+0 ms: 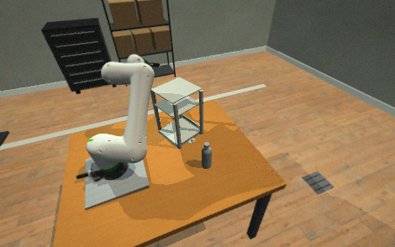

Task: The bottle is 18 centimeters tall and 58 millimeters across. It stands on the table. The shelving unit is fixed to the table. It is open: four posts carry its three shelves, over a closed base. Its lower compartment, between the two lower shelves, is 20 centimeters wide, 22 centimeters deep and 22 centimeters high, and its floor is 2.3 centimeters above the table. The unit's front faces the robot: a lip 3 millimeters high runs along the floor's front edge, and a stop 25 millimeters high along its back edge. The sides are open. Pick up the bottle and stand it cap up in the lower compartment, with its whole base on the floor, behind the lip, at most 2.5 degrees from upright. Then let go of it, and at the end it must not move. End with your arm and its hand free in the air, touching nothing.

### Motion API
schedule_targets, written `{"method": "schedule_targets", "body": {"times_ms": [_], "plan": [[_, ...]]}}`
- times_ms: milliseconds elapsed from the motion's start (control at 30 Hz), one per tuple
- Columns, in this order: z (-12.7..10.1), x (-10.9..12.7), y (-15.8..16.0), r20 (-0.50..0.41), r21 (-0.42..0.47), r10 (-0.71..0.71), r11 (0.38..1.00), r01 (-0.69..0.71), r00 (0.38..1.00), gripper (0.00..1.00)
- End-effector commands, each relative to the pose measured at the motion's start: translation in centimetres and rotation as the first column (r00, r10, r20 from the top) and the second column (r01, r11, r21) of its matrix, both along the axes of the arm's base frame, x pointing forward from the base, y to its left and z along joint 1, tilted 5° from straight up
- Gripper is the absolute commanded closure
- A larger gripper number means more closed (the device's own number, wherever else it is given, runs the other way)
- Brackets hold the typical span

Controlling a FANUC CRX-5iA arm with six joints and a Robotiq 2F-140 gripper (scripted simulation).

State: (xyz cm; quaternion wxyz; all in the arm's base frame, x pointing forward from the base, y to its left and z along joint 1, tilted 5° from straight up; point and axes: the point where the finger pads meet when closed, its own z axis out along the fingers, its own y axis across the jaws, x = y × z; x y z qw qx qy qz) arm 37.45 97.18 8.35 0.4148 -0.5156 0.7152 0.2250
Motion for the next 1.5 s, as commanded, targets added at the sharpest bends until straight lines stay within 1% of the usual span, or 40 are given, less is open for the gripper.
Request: {"method": "schedule_targets", "body": {"times_ms": [0,633,800,933,1033,1100,1200,1267,1333,1400,1433,1467], "plan": [[0.0,0.0,0.0,0.000,0.001,0.000,1.000,0.000,1.000,0.00],[0.1,0.0,0.0,-0.002,0.002,-0.002,1.000,0.002,1.000,0.00],[0.5,0.2,0.2,-0.032,0.023,-0.028,0.999,0.029,0.999,0.00],[1.5,0.6,0.5,-0.102,0.067,-0.085,0.993,0.093,0.991,0.00],[2.7,1.1,0.9,-0.192,0.116,-0.148,0.978,0.173,0.970,0.00],[2.7,1.1,0.9,-0.192,0.116,-0.148,0.978,0.173,0.970,0.00],[4.2,1.8,1.3,-0.316,0.170,-0.218,0.944,0.281,0.923,0.00],[4.2,1.8,1.3,-0.318,0.170,-0.220,0.944,0.284,0.922,0.00],[5.4,2.4,1.5,-0.415,0.201,-0.261,0.908,0.368,0.871,0.00],[5.5,2.4,1.6,-0.422,0.203,-0.264,0.905,0.374,0.868,0.00],[6.1,2.7,1.7,-0.478,0.217,-0.282,0.880,0.423,0.832,0.00],[6.1,2.7,1.7,-0.478,0.217,-0.282,0.880,0.423,0.832,0.00]]}}
